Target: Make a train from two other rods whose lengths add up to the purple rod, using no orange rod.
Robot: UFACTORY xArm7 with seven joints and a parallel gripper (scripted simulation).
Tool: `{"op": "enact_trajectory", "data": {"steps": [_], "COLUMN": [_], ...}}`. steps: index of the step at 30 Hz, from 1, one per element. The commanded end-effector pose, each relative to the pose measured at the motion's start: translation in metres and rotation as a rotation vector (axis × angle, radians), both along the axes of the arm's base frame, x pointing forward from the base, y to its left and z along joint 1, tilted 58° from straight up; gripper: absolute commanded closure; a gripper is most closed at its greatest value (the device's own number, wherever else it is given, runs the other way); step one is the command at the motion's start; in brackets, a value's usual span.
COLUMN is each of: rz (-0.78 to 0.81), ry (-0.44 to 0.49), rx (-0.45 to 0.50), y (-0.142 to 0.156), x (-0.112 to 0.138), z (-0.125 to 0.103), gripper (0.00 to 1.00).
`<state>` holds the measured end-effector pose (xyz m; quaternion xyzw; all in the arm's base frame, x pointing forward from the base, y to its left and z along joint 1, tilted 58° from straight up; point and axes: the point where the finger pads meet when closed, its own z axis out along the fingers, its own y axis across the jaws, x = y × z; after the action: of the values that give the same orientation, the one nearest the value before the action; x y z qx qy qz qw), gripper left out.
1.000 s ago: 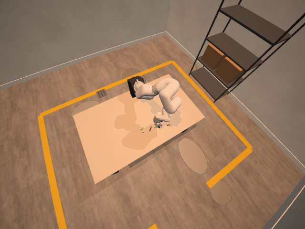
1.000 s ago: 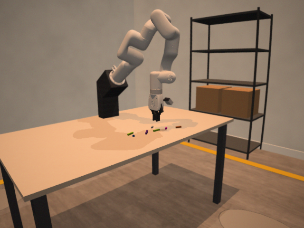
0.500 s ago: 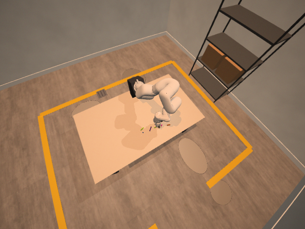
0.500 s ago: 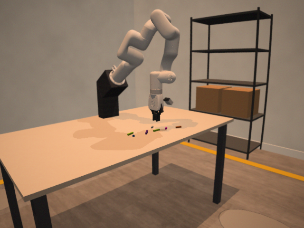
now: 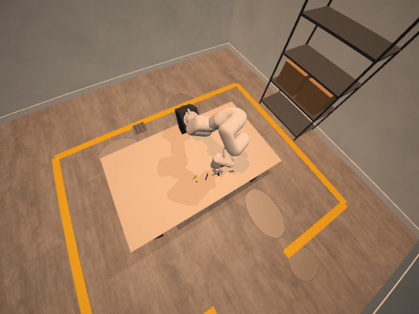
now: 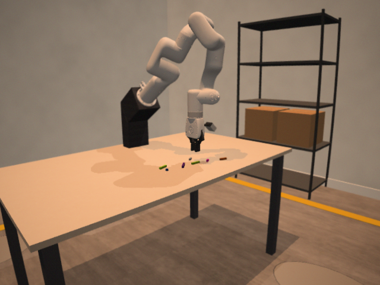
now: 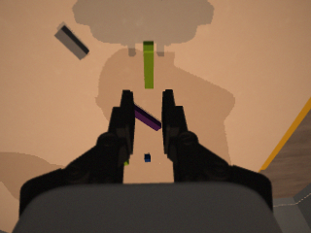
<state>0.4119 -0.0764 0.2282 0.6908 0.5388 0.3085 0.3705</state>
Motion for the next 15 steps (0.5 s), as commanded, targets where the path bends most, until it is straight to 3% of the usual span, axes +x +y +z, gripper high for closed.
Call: {"op": "enact_trajectory", "data": {"steps": [1,15], "rz": [0.0,0.0], "ry": [-0.001,-0.001], "rx": [-0.001,-0.001], "y": [0.0,-0.003], "x": [0.001,0.012], "z": [0.0,-0.007], "gripper": [0.76,0.76]}}
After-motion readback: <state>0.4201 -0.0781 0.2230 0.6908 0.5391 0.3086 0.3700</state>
